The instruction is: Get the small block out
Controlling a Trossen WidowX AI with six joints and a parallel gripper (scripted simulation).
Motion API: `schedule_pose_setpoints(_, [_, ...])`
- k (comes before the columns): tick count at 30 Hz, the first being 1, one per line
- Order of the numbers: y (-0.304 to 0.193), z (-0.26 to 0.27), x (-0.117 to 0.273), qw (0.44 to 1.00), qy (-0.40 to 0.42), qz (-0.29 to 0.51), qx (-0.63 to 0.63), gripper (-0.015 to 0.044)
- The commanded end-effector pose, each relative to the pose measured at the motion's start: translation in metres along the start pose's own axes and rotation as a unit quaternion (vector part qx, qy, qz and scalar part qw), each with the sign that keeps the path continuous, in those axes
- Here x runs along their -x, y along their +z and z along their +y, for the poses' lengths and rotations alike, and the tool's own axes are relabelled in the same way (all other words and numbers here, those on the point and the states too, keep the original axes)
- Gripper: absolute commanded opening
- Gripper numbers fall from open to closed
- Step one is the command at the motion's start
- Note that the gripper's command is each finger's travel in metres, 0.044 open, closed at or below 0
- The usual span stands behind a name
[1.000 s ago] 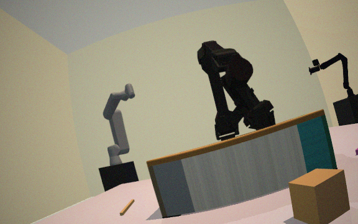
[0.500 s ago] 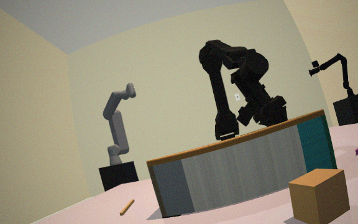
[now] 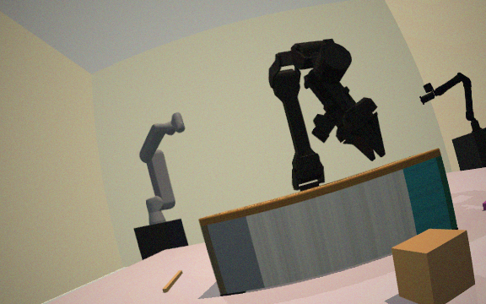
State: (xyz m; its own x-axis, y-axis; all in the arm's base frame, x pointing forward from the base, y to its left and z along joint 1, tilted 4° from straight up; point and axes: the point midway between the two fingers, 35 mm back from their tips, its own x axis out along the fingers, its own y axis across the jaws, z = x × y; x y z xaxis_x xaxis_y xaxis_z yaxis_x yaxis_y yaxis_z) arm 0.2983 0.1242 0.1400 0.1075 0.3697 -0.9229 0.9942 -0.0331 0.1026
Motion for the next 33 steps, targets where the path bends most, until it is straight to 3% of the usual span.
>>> schedule_pose_setpoints(1, [0.0,0.001,-0.001,1.0,0.001,0.0,0.0,0.04])
schedule_pose_setpoints(3, [0.0,0.001,-0.001,1.0,0.001,0.0,0.0,0.04])
schedule_pose_setpoints(8, [-0.021,0.004,0.006,0.989,0.042,-0.017,0.142,0.0285])
schedule_pose_setpoints(14, [-0.024,-0.001,0.003,0.917,0.038,-0.054,0.394,0.0285])
schedule_pose_setpoints(19, [-0.026,-0.005,0.001,0.78,0.02,-0.088,0.619,0.0285])
schedule_pose_setpoints(25, [-0.03,-0.01,-0.001,0.546,-0.019,-0.12,0.829,0.0285])
schedule_pose_setpoints(27, [-0.031,-0.012,-0.001,0.462,-0.034,-0.128,0.877,0.0285])
schedule_pose_setpoints(33, [-0.033,-0.015,-0.002,0.291,-0.066,-0.137,0.945,0.0285])
